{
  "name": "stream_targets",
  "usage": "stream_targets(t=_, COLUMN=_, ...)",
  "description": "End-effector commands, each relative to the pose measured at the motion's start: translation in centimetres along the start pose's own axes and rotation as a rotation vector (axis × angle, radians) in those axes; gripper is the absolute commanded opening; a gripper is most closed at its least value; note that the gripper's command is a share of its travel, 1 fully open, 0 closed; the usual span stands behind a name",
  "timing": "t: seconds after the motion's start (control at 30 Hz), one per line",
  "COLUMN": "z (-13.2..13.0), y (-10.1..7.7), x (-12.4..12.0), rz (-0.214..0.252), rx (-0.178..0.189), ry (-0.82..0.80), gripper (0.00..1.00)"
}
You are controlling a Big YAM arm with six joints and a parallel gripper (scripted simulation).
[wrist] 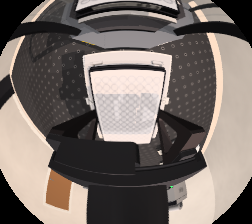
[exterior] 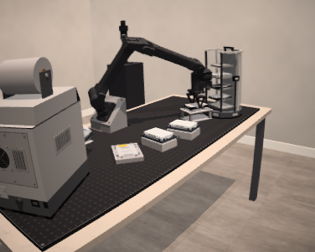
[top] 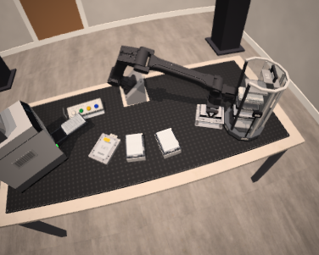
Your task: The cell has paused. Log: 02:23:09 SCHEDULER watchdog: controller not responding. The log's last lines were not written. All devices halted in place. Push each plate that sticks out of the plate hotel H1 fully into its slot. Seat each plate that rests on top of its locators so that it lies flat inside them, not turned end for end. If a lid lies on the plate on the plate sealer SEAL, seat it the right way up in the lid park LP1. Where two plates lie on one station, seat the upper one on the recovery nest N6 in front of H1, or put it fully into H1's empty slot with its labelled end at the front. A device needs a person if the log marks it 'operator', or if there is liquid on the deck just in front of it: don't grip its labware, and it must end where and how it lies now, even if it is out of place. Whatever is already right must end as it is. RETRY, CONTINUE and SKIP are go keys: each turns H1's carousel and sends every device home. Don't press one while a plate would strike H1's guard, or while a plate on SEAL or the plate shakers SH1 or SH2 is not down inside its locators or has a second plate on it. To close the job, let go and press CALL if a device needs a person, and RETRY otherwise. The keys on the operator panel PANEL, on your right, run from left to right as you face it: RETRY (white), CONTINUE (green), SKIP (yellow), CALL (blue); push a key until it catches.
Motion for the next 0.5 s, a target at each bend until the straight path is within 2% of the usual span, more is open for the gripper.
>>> stream_targets(t=0.0, z=-0.25, y=1.59, x=-0.12, rz=0.012, rx=0.011, ry=-0.001, gripper=0.84)
stream_targets(t=0.47, z=-0.25, y=1.8, x=-0.11, rz=0.012, rx=0.011, ry=0.0, gripper=0.84)
Point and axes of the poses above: the point where the finger pads meet when closed, its own y axis out along the fingers, its own z axis across the jaws, x = y × z, the point moved 7 cm from there along -y, back along the fingers, and after that the axes turned 6 degrees about -y, right-handed, at the moved point
